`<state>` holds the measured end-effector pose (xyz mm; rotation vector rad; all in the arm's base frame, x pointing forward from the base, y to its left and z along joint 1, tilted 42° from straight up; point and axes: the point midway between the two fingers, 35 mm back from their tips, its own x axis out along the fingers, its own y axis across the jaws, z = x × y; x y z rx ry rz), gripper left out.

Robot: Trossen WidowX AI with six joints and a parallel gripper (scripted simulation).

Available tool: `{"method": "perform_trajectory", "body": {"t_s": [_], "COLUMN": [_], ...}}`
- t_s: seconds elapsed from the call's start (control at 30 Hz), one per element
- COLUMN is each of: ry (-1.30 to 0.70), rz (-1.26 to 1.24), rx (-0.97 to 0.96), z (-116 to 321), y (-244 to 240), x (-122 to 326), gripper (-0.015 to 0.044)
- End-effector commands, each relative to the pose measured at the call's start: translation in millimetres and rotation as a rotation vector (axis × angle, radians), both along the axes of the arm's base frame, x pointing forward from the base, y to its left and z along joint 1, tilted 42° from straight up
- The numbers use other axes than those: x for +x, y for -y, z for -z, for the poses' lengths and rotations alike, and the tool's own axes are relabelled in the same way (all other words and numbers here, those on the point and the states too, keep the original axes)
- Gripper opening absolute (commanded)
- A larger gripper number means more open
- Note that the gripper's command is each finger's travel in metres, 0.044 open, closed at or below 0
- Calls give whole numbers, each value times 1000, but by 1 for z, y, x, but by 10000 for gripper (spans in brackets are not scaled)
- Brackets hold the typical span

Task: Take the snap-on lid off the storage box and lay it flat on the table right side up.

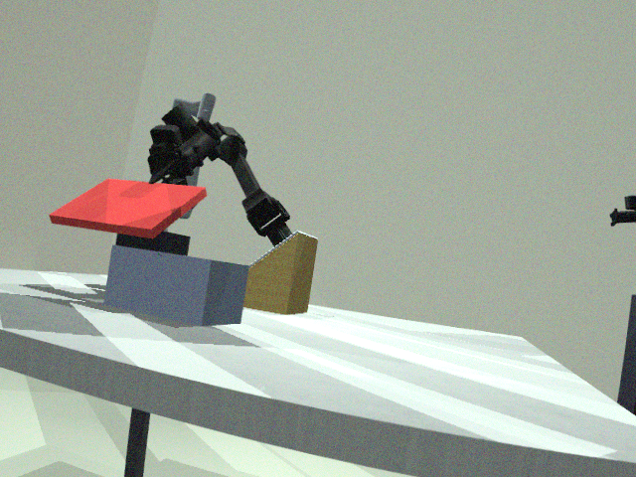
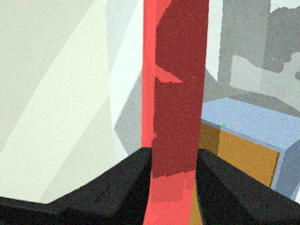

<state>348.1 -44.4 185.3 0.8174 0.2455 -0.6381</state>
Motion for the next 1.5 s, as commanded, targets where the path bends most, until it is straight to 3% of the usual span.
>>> {"method": "perform_trajectory", "body": {"t_s": [0.0,1.47], "ry": [21,24], "rz": [-12,-12], "rx": [2,-4], "z": [-12,-72], "y": [3,68], "x": [0,-12], "gripper": [0,0]}}
